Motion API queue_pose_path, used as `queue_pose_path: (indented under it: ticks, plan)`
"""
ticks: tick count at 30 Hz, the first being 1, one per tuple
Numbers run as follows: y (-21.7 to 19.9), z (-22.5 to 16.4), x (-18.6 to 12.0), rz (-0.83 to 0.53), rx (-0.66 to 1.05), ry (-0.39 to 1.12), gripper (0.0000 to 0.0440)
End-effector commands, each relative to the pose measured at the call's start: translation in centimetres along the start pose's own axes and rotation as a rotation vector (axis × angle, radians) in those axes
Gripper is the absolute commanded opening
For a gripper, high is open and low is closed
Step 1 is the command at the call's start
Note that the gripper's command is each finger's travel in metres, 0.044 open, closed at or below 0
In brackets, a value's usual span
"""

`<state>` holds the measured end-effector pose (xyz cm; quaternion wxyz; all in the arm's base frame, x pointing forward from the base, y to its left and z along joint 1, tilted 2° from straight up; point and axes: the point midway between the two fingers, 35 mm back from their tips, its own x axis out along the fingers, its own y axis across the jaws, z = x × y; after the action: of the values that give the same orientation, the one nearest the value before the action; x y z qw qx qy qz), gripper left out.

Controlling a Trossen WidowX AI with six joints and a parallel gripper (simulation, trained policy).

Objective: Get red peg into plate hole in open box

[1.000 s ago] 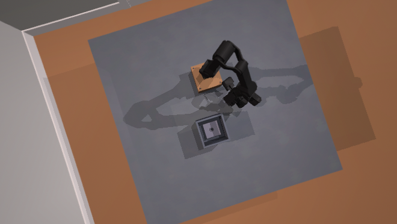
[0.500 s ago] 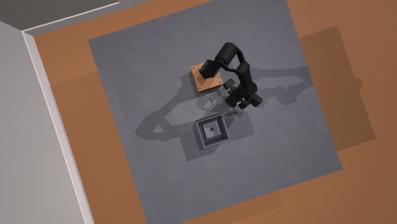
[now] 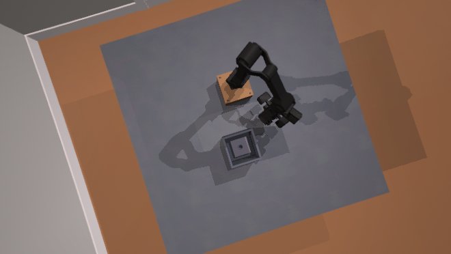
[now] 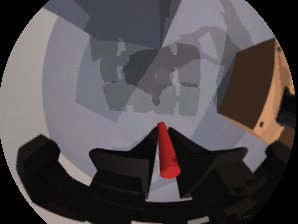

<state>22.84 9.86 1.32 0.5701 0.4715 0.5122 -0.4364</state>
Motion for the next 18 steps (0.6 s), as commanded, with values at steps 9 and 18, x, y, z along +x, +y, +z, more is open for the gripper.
queue_pose_path:
  ticks: [9,18]
  plan:
    - [3.4,1.4,-4.7,0.12,-0.009,0.006,0.0]
    - [5.0,4.1,-8.0,0.161,-0.017,-0.028,0.0]
